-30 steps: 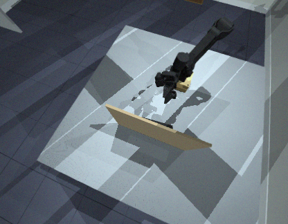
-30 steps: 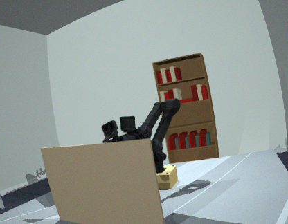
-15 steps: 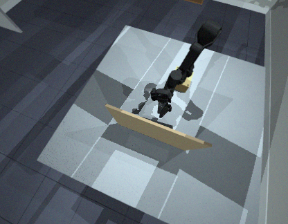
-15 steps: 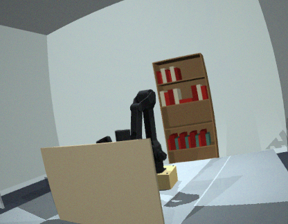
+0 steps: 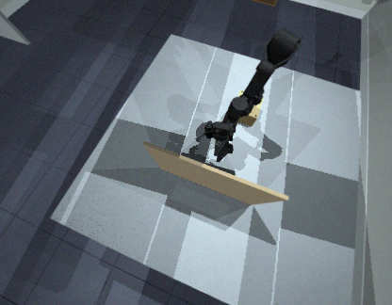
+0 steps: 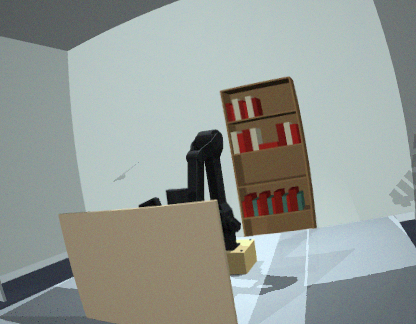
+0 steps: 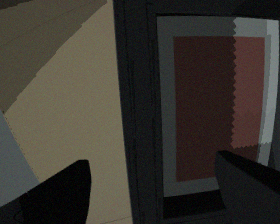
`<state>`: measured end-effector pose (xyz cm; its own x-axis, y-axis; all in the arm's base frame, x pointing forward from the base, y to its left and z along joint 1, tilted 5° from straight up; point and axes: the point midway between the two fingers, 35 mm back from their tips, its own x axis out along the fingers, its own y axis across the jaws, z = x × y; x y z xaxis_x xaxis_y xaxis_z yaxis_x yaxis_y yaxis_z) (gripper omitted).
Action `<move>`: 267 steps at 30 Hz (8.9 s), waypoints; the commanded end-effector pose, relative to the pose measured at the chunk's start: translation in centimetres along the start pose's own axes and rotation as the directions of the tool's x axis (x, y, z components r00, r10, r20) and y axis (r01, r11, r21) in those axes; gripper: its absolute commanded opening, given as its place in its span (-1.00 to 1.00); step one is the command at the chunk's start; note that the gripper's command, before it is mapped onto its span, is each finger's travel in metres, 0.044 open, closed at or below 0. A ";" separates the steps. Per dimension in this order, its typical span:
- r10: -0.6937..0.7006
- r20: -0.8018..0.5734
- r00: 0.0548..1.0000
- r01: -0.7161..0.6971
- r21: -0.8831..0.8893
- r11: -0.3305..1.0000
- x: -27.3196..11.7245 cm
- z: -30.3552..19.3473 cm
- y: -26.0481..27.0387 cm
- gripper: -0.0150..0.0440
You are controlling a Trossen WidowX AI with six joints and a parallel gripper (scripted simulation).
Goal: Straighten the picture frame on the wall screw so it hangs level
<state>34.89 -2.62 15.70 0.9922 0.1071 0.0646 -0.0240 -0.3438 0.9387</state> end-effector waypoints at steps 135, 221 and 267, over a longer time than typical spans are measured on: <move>0.013 0.000 1.000 -0.013 -0.009 1.000 4.0 0.0 1.4 -0.49; 0.013 0.000 1.000 -0.013 -0.009 1.000 4.0 -0.1 2.0 -0.49; 0.013 0.000 1.000 -0.013 -0.008 1.000 4.0 -0.8 1.9 -0.49</move>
<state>38.73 -2.08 17.63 0.9922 0.1082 0.0623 -0.0215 -0.3437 0.9388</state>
